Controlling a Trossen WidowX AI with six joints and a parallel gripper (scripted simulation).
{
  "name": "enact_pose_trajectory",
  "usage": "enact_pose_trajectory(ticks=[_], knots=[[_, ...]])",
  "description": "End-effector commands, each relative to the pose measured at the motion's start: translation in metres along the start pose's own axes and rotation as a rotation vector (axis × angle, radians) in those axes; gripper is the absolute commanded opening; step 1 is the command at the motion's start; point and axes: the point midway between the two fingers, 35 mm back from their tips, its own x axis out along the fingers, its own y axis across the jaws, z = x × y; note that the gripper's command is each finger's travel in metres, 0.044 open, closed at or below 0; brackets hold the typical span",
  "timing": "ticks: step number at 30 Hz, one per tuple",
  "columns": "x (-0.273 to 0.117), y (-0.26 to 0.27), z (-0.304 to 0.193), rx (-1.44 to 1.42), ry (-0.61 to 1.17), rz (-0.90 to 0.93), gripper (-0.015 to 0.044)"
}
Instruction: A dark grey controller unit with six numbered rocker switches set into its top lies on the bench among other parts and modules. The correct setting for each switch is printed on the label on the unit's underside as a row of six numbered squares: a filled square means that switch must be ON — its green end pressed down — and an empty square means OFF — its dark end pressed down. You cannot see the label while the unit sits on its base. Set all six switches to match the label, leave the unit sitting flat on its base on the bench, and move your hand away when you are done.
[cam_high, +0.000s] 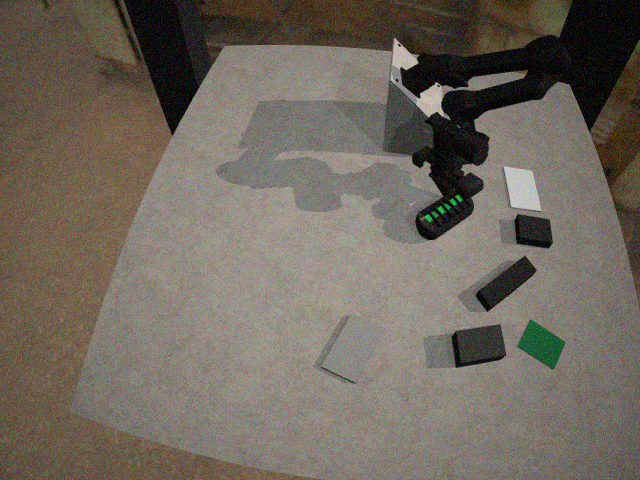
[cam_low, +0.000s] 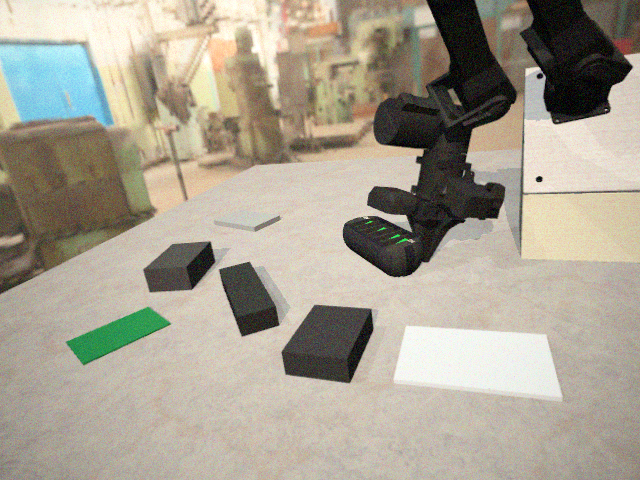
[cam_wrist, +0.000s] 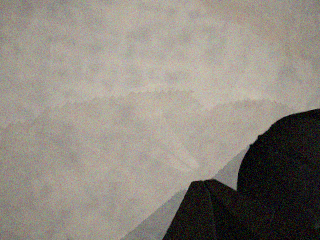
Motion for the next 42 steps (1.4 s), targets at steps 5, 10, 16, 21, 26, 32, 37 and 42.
enact_pose_trajectory(ticks=[5,10,16,21,26,32,37,42], knots=[[0.002,-0.013,0.000,-0.012,0.003,-0.021,0.0000],[0.003,-0.016,0.001,-0.013,0.003,-0.021,0.0000],[0.003,-0.018,0.001,-0.013,0.003,-0.021,0.0000],[0.004,-0.020,0.001,-0.013,0.003,-0.021,0.0000],[0.004,-0.022,0.001,-0.013,0.003,-0.021,0.0000],[0.005,-0.025,0.000,-0.013,0.003,-0.022,0.0000],[0.006,-0.027,0.000,-0.013,0.003,-0.022,0.0000],[0.006,-0.029,-0.001,-0.013,0.003,-0.022,0.0000]])
